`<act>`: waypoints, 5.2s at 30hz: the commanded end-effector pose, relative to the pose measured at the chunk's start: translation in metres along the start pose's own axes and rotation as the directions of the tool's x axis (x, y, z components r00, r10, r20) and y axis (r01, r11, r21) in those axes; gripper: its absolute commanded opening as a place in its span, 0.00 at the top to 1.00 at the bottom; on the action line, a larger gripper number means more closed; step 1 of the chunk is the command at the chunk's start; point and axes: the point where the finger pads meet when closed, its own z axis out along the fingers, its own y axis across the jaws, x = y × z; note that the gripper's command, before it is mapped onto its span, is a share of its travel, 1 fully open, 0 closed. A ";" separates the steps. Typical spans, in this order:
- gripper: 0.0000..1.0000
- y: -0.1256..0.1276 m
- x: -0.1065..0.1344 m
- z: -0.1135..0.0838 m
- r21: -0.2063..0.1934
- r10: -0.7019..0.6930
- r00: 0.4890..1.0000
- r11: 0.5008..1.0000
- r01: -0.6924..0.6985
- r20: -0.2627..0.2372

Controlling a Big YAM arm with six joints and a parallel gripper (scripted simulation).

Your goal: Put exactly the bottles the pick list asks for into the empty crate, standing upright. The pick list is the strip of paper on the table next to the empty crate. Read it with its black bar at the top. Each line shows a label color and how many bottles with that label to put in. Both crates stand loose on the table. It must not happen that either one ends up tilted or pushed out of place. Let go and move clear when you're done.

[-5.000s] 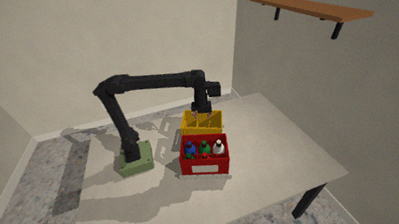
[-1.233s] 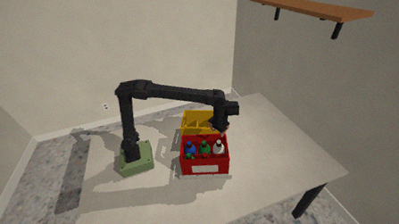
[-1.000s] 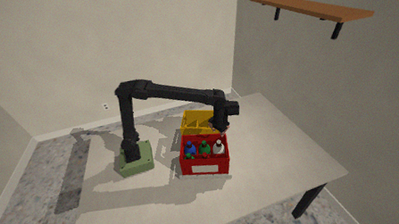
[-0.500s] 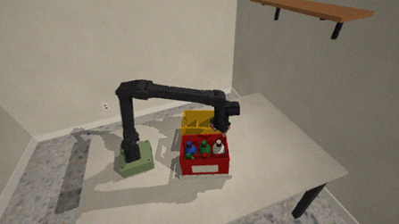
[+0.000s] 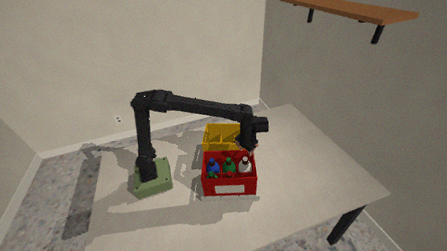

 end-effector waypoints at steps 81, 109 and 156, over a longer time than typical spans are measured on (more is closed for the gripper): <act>0.39 0.006 -0.002 0.059 0.013 0.000 1.000 1.000 -0.001 0.010; 1.00 0.008 0.000 0.052 0.019 -0.003 1.000 1.000 0.002 0.018; 1.00 -0.002 -0.009 0.001 0.048 -0.003 0.999 0.999 0.001 0.048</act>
